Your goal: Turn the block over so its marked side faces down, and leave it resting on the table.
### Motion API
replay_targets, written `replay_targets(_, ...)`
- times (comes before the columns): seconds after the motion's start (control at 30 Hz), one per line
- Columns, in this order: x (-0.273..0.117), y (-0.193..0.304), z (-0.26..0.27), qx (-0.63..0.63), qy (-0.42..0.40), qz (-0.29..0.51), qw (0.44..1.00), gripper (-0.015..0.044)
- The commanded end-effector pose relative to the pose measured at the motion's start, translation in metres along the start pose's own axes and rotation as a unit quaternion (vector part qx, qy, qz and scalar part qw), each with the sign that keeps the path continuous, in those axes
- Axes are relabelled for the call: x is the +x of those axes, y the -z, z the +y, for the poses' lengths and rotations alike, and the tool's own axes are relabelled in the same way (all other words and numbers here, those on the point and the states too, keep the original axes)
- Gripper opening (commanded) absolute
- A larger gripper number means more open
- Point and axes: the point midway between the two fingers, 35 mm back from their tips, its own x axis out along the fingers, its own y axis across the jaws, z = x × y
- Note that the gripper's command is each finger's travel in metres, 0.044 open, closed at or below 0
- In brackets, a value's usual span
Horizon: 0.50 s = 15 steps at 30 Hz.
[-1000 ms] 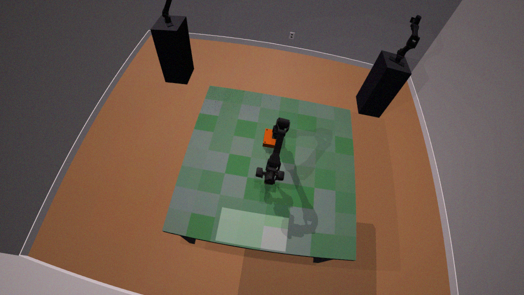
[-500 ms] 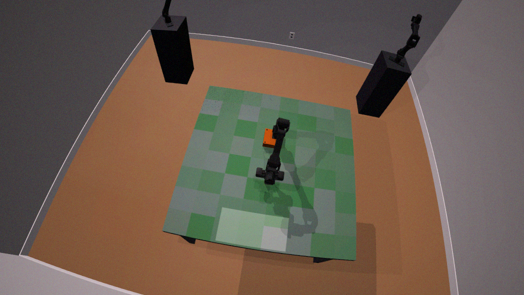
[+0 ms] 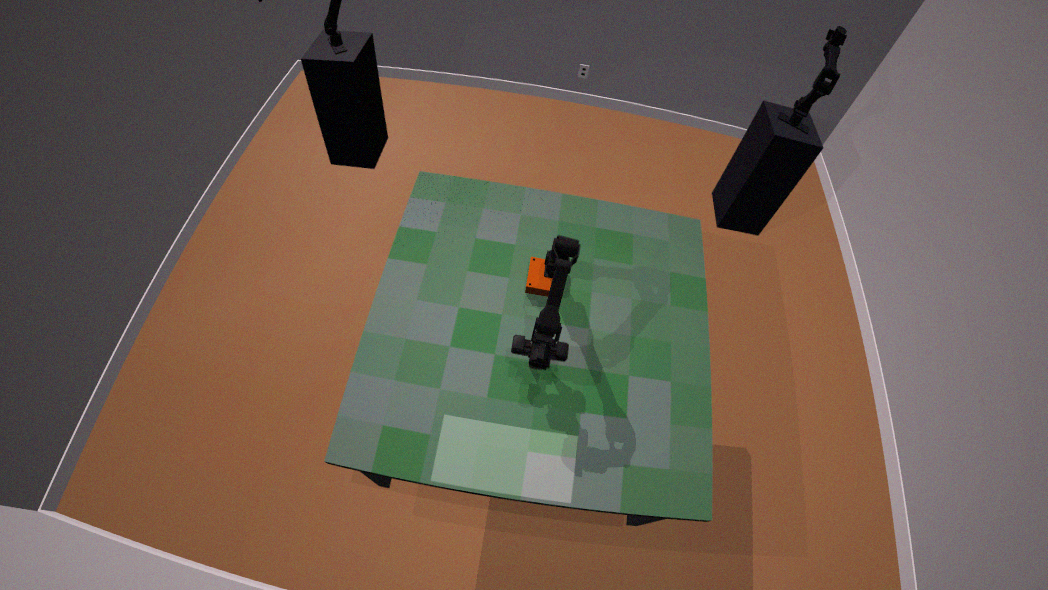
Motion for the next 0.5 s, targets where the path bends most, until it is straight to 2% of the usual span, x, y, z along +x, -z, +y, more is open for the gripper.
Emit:
replay_targets(0.0,-0.018,-0.001,0.0,0.001,0.001,-0.002,1.0,0.0)
replay_targets(0.27,-0.029,-0.001,0.0,0.002,0.001,-0.003,1.0,0.0)
replay_targets(0.47,-0.026,-0.002,0.0,0.002,0.001,-0.044,0.999,0.0)
